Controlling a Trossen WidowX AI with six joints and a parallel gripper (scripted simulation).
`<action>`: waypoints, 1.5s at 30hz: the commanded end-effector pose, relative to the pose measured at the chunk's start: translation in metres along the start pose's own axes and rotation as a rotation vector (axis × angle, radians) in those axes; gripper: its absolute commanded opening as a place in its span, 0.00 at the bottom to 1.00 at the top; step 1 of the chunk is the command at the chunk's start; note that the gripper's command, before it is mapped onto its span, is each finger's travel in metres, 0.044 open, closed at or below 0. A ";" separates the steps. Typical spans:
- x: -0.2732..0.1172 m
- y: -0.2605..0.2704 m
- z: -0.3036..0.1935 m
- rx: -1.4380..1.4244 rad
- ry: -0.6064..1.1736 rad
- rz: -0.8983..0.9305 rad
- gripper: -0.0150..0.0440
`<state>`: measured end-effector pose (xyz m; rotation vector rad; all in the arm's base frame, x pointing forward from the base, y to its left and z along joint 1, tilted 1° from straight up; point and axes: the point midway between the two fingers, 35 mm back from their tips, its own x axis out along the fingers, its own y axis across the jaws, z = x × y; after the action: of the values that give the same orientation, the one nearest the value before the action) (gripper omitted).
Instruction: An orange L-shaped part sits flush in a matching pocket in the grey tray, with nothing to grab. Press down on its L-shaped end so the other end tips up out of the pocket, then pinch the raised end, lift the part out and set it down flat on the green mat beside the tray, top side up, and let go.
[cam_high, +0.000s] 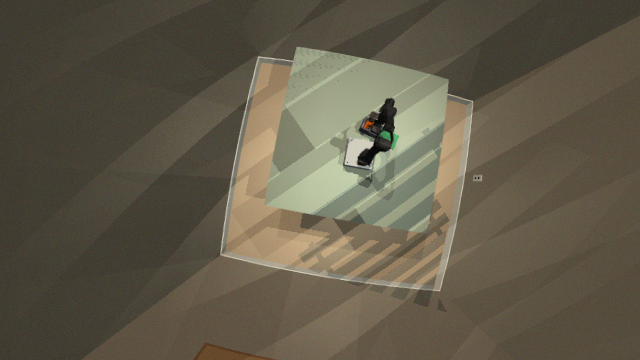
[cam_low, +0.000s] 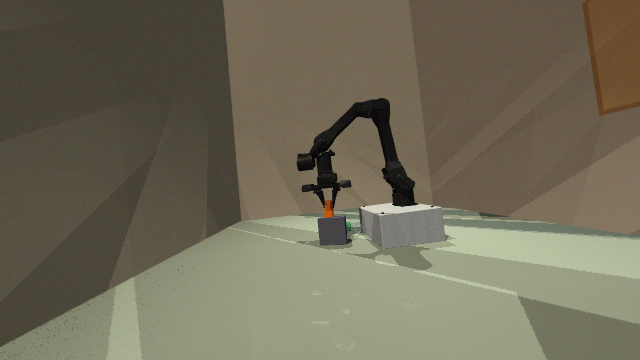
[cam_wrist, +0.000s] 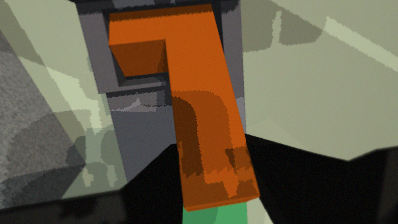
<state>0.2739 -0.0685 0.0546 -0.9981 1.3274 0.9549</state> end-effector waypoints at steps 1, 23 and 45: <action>-0.010 -0.002 0.001 -0.004 -0.008 -0.013 0.25; -0.044 -0.002 0.001 -0.004 -0.008 -0.013 0.25; -0.045 0.001 -0.039 -0.004 -0.004 -0.013 0.25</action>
<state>0.2653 -0.0948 0.1013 -1.0060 1.3179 0.9461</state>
